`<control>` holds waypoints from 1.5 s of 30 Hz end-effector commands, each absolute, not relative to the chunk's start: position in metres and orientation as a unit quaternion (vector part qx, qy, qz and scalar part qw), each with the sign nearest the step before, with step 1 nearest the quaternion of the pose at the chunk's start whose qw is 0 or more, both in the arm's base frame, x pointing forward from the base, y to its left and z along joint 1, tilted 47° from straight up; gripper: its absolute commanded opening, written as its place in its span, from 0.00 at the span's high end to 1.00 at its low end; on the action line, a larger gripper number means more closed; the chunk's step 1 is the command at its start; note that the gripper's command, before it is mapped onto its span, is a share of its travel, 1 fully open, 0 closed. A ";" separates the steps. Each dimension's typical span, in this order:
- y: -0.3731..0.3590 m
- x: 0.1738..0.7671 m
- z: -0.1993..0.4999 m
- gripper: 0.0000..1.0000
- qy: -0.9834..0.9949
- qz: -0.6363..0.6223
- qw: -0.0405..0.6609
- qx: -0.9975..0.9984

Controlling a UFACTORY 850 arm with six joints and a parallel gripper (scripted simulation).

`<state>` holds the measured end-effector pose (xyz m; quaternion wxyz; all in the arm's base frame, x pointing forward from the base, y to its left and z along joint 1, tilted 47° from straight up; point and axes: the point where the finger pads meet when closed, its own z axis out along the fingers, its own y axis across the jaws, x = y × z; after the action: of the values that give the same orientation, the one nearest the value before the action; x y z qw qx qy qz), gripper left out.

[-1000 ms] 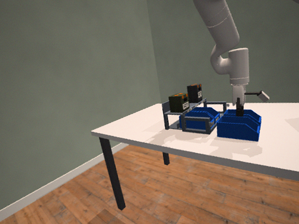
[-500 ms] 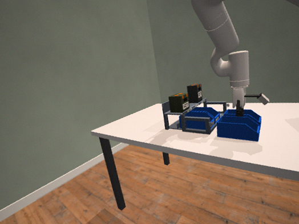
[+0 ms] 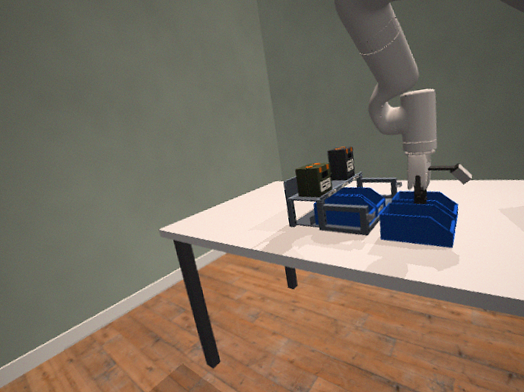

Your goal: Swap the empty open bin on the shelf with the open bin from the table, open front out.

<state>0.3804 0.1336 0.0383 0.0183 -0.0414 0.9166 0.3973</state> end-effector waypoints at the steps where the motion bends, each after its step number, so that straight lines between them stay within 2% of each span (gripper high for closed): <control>1: 0.133 0.381 0.039 1.00 0.917 0.397 0.019 -0.041; 45: 0.114 0.381 0.057 1.00 0.917 0.397 0.019 -0.041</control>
<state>0.3804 0.1224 0.0487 0.0186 -0.0413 0.9166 0.3973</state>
